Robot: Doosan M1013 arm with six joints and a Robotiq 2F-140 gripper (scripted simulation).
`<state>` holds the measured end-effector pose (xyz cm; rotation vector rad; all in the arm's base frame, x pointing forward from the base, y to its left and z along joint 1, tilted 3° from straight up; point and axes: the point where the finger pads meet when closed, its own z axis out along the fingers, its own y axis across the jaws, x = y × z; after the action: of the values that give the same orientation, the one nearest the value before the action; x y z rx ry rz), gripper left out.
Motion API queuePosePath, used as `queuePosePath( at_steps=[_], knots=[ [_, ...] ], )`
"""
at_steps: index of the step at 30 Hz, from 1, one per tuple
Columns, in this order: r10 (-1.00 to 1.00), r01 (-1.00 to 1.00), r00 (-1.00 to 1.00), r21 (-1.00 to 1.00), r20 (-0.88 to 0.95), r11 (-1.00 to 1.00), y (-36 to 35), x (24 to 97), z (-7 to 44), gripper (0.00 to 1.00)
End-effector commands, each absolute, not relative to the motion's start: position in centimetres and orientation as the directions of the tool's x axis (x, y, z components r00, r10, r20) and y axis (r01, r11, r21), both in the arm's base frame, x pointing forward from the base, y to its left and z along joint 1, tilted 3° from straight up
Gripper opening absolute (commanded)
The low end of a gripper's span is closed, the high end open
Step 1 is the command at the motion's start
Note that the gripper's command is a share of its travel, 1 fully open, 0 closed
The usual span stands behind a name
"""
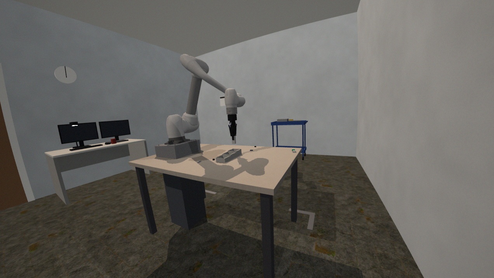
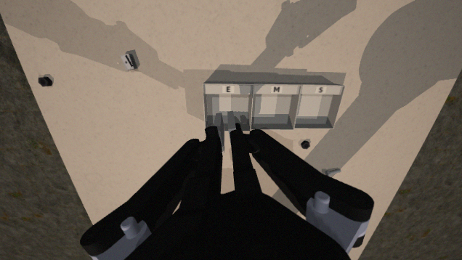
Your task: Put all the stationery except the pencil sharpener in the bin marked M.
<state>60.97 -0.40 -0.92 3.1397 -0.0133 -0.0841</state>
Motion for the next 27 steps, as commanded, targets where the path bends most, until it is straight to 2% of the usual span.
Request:
queuePosePath(
  at_steps=[1,8,27],
  knots=[
    [-0.013,-0.014,0.999,-0.003,-0.049,-1.0,-0.3,61.3,2.5,0.15],
    [-0.013,-0.014,0.999,-0.003,-0.049,-1.0,-0.3,61.6,7.8,0.15],
    [-0.013,-0.014,0.999,-0.003,-0.049,-1.0,-0.3,61.6,7.8,0.15]
  ],
)
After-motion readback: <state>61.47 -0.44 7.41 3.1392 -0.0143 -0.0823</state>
